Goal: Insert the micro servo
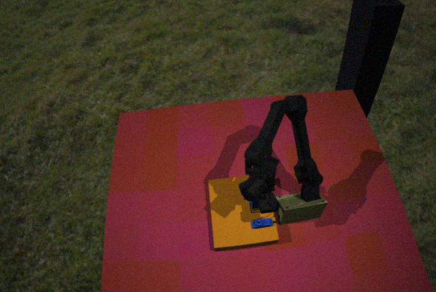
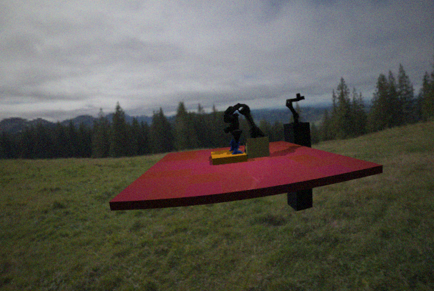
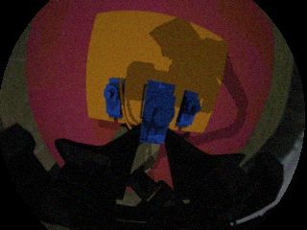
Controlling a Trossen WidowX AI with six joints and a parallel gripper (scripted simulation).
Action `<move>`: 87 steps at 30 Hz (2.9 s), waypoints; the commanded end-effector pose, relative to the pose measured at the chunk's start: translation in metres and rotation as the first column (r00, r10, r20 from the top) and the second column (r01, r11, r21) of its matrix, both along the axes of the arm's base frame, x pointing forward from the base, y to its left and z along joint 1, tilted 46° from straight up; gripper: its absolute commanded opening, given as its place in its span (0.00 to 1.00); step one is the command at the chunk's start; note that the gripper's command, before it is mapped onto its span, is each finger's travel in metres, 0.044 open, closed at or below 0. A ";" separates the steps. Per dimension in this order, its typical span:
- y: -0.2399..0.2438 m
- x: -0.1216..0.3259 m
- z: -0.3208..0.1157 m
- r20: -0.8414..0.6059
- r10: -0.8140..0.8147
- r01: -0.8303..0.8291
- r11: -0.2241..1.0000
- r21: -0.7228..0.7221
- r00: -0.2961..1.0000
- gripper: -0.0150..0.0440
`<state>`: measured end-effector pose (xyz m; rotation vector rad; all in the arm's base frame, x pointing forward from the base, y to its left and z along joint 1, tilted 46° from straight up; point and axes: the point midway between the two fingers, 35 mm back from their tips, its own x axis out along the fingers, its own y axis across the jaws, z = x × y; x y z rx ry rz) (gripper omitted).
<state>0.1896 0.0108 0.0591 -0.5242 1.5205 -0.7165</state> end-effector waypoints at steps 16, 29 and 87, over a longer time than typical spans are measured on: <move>-0.011 -0.002 -0.011 0.000 0.000 0.000 1.000 0.002 1.000 0.25; -0.013 -0.001 -0.012 0.000 0.000 0.000 1.000 0.001 1.000 0.25; -0.041 -0.006 -0.041 0.001 0.001 -0.001 1.000 0.001 1.000 0.57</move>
